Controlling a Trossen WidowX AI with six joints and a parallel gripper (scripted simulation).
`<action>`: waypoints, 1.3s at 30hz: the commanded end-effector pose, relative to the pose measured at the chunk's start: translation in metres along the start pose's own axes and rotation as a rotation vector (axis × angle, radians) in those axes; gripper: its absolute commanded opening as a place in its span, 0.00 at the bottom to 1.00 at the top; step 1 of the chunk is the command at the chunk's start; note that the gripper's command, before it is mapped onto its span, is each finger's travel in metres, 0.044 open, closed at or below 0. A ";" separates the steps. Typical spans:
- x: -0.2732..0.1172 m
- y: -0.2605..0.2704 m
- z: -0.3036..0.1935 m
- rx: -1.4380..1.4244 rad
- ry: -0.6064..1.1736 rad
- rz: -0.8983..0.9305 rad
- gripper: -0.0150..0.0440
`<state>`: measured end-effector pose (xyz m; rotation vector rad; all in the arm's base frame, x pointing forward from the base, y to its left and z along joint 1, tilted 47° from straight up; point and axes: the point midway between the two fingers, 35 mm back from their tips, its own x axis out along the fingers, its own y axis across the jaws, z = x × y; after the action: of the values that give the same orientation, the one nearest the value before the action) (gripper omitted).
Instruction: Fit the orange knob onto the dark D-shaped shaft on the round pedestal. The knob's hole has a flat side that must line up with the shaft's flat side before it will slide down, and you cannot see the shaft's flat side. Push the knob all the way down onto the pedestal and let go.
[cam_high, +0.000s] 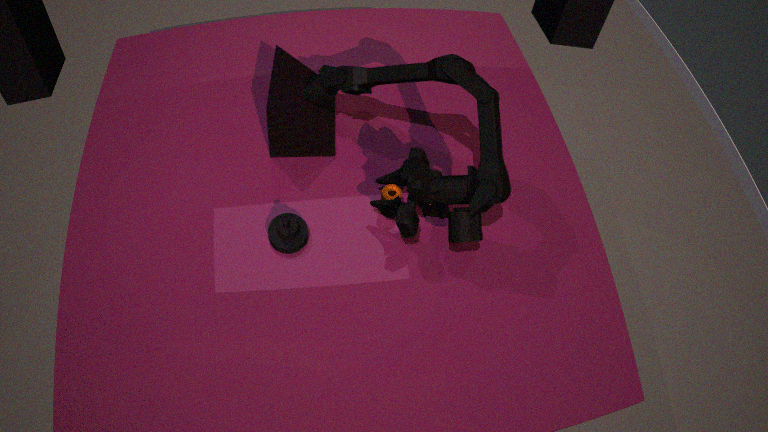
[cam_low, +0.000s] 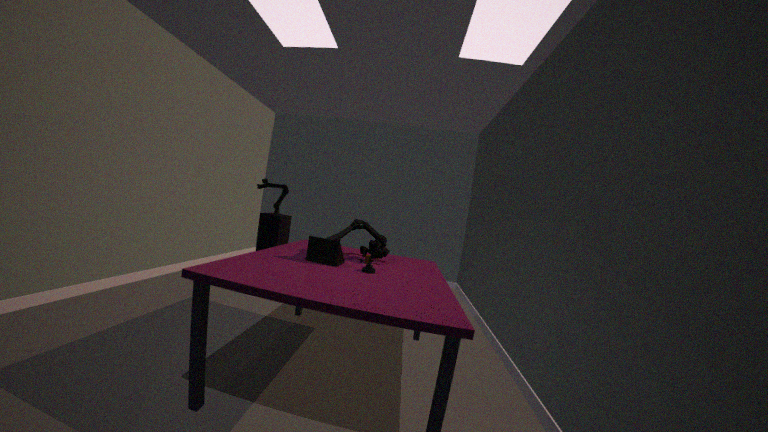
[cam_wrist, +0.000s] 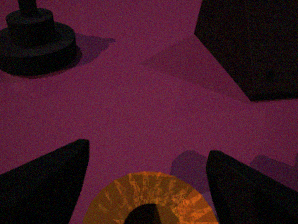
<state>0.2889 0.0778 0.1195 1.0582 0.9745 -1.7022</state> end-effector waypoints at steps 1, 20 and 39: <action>0.000 0.000 0.000 -0.001 -0.001 -0.001 0.69; 0.000 0.000 0.000 -0.001 -0.001 -0.001 1.00; -0.019 -0.010 0.076 -0.032 0.331 -0.004 1.00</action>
<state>0.2709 0.0218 0.1683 1.2285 1.0648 -1.5587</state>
